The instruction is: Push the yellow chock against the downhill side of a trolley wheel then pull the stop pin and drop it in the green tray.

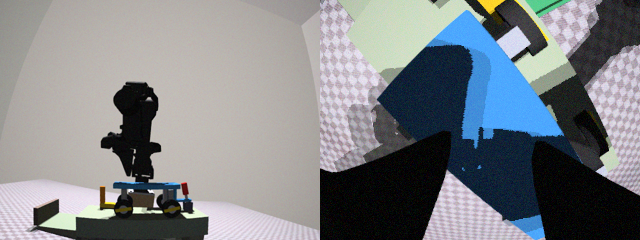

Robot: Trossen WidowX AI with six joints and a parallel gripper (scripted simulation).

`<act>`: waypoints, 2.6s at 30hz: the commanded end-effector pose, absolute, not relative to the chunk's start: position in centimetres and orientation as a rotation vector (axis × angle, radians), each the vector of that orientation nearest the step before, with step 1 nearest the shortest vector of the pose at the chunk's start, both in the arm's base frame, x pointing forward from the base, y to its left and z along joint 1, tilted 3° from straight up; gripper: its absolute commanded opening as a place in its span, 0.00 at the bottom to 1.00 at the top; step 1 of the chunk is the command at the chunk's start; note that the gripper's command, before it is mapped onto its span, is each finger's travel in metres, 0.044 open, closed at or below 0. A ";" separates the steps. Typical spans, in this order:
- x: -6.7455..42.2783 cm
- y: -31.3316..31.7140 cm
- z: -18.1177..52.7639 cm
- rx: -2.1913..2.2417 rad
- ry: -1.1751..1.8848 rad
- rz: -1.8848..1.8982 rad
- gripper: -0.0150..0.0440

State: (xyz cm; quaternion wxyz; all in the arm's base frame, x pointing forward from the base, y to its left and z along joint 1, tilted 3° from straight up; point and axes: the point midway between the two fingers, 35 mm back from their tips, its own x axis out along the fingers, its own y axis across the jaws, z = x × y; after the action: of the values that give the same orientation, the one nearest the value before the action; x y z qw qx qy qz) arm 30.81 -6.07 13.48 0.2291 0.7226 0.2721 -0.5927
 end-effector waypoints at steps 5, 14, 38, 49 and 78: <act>31.3 0.8 14.5 1.737 1.080 -1.334 0.58; 30.3 7.1 15.4 1.474 1.330 -1.040 0.58; 30.6 7.9 12.7 1.475 1.331 -1.039 0.58; 30.6 8.0 12.3 1.475 1.331 -1.039 0.58; 30.9 9.0 8.8 1.476 1.332 -1.039 0.58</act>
State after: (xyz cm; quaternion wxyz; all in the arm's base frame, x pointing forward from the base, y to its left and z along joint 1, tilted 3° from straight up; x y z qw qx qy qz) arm 31.06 8.93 9.55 0.4392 0.5943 0.5334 -0.4114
